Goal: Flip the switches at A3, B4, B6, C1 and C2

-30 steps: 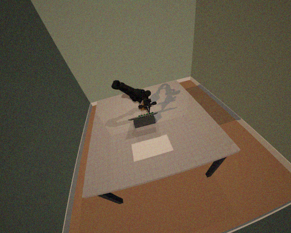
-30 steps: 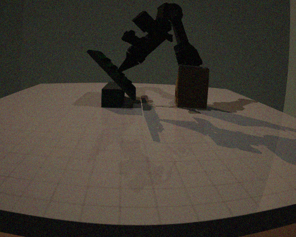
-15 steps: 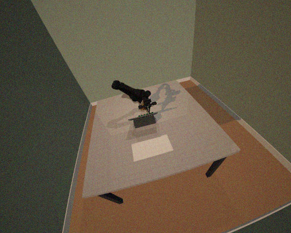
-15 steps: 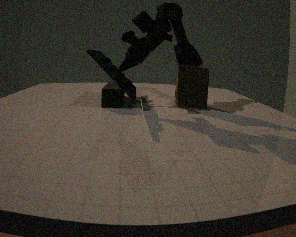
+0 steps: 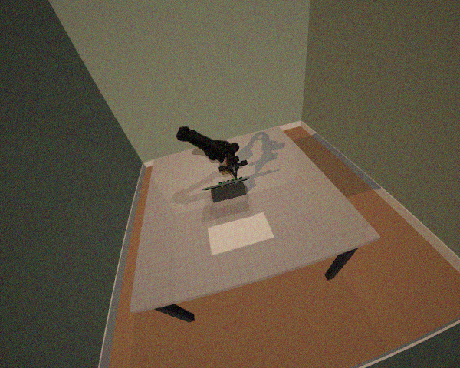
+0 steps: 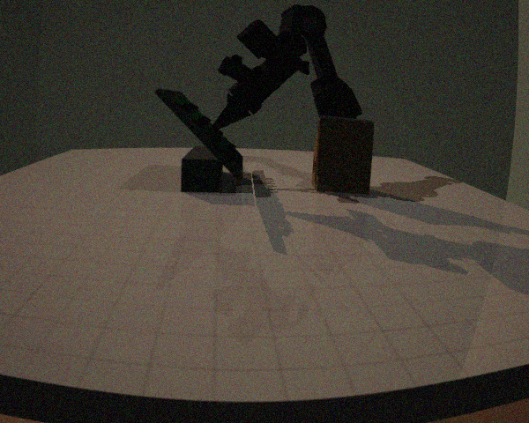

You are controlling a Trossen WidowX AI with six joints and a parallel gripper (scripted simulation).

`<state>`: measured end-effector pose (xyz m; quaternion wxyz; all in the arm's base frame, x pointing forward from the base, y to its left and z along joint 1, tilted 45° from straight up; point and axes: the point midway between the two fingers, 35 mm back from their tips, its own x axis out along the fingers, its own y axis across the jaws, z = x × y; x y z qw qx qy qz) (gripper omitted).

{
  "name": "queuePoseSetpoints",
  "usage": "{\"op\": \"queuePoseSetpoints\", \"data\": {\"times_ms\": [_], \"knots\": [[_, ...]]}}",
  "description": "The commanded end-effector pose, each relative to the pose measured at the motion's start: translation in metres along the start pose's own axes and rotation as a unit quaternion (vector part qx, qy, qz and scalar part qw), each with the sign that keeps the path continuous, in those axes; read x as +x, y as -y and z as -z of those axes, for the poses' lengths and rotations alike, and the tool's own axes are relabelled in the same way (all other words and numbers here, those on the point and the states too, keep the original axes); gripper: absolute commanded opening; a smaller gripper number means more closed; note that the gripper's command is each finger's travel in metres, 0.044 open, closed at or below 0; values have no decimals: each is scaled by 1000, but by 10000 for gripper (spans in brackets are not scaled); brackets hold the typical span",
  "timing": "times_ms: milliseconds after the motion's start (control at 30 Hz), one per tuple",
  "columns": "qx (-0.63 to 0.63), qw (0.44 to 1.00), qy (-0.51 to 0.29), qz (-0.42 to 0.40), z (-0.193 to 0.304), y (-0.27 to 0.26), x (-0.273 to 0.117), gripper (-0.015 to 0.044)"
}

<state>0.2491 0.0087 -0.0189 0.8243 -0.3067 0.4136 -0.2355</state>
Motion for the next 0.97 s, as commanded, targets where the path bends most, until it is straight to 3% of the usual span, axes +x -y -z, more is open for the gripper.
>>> {"op": "queuePoseSetpoints", "data": {"times_ms": [0,167,933], "knots": [[3,1000,8,-7,-2,-5,-27,0],[1,1000,18,-3,0,0,-60,0],[0,1000,18,-2,-10,40,-67,0]]}}
